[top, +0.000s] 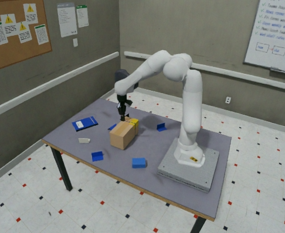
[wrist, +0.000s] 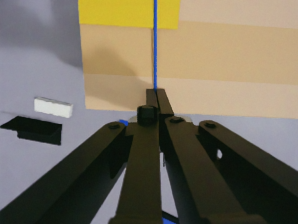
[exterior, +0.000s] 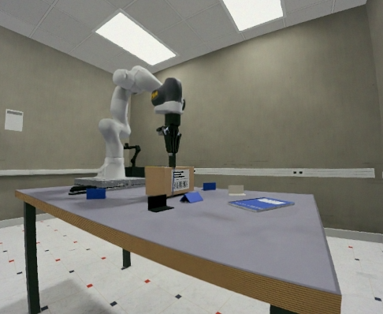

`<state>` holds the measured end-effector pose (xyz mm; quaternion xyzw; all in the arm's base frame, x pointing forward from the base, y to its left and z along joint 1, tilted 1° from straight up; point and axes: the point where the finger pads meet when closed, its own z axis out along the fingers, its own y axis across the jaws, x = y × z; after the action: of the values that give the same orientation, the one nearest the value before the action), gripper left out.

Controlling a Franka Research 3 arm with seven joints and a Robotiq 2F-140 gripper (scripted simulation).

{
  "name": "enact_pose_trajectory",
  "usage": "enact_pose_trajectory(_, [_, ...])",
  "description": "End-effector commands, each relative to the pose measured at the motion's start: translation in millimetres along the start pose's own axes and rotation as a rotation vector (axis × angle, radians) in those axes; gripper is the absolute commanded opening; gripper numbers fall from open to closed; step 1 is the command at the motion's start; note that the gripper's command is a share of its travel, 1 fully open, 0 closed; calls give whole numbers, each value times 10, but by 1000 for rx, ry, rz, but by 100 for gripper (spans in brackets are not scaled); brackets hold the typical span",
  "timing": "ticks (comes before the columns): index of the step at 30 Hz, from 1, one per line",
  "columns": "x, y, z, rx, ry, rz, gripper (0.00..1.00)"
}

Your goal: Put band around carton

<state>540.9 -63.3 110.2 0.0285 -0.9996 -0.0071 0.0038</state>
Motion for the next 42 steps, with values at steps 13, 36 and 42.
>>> enact_pose_trajectory(13, [0,-35,-12,-1,-1,-4,10])
enact_pose_trajectory(36, [8,-158,-11,-1,-1,-4,10])
enact_pose_trajectory(42, [8,-158,-11,-1,-1,-4,10])
